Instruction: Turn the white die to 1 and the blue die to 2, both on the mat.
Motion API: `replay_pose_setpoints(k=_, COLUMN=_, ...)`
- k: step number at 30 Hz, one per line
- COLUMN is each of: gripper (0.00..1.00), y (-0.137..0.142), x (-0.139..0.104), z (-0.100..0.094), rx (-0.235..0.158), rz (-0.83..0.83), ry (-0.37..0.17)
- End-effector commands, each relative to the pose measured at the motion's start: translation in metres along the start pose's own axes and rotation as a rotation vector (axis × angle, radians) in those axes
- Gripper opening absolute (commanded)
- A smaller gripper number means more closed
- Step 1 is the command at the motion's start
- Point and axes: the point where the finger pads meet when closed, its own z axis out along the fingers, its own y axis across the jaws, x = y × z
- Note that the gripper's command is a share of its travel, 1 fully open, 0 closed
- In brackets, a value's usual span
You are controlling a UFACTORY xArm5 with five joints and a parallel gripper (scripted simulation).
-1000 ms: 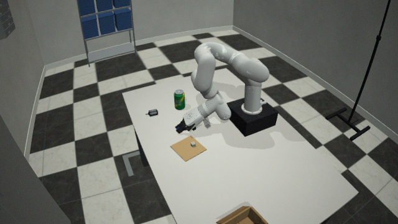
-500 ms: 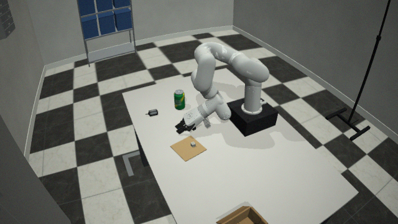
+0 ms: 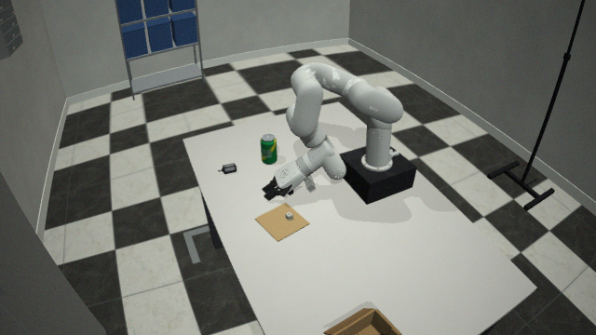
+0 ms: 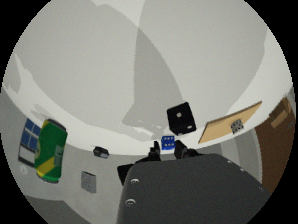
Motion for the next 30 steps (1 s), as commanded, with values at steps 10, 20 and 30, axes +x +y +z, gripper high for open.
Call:
replay_pose_setpoints(k=10, gripper=0.36, y=0.000, x=-0.001, z=0.000, rx=0.000, rz=0.000, ry=-0.002)
replay_pose_setpoints(k=20, gripper=0.36, y=0.000, x=-0.001, z=0.000, rx=0.000, rz=0.000, ry=-0.002)
replay_pose_setpoints(k=30, gripper=0.36, y=0.000, x=-0.001, z=-0.014, rx=-0.001, rz=0.000, ry=-0.002)
